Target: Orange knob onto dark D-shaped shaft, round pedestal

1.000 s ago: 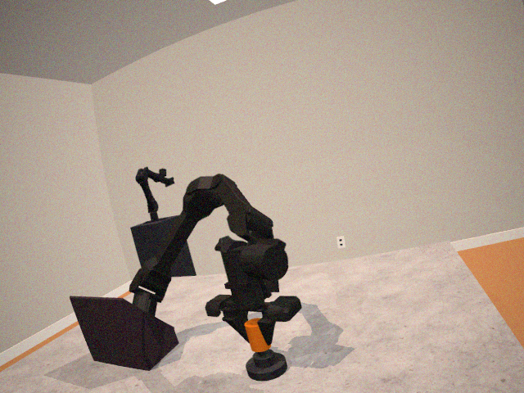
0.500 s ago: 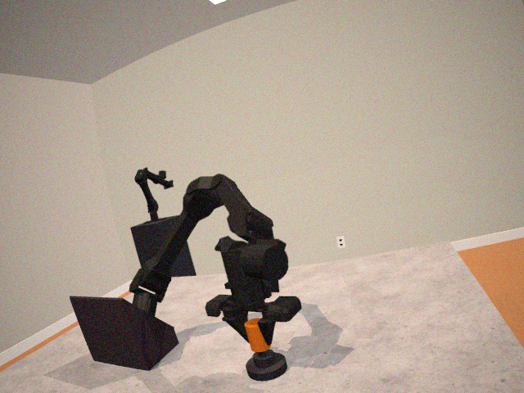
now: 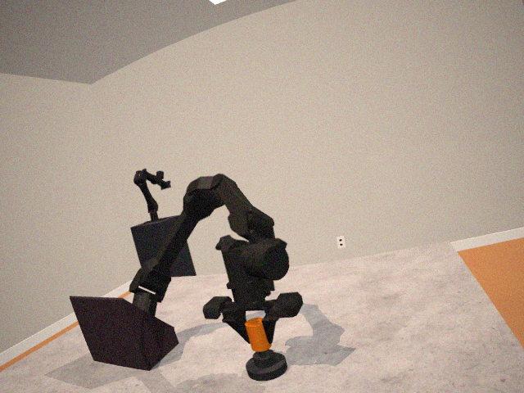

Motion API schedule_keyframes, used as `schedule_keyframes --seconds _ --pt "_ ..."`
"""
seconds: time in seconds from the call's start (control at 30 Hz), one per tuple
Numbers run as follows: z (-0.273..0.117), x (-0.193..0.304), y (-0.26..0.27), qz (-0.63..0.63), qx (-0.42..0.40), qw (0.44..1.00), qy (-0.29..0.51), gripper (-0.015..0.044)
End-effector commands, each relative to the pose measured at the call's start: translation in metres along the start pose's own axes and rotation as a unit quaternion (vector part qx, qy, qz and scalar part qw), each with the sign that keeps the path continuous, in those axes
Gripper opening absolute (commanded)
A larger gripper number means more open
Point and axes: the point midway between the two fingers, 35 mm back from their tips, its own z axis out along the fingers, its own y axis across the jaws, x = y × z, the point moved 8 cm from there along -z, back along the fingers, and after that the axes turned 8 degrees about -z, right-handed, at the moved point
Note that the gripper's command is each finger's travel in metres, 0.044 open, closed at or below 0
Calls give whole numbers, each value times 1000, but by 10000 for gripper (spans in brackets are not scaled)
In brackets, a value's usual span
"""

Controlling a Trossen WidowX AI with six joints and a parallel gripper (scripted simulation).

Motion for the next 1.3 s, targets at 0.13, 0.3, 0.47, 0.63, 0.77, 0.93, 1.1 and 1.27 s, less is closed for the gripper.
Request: schedule_keyframes --seconds 0.13,0.3,0.47,0.63,0.77,0.93,1.1,1.27 --pt "3 0 -2 -11 3 1000 2 0" --pt "3 0 -2 -11 3 1000 2 0" --pt "3 0 -1 -11 3 1000 2 0" --pt "-1 0 1 -11 3 1000 2 0" --pt "-2 -1 2 -25 3 1000 2 0" --pt "-2 -1 4 -110 2 994 2 0" --pt "0 -1 3 -115 2 993 2 0" --pt "1 0 1 -115 2 993 2 0"
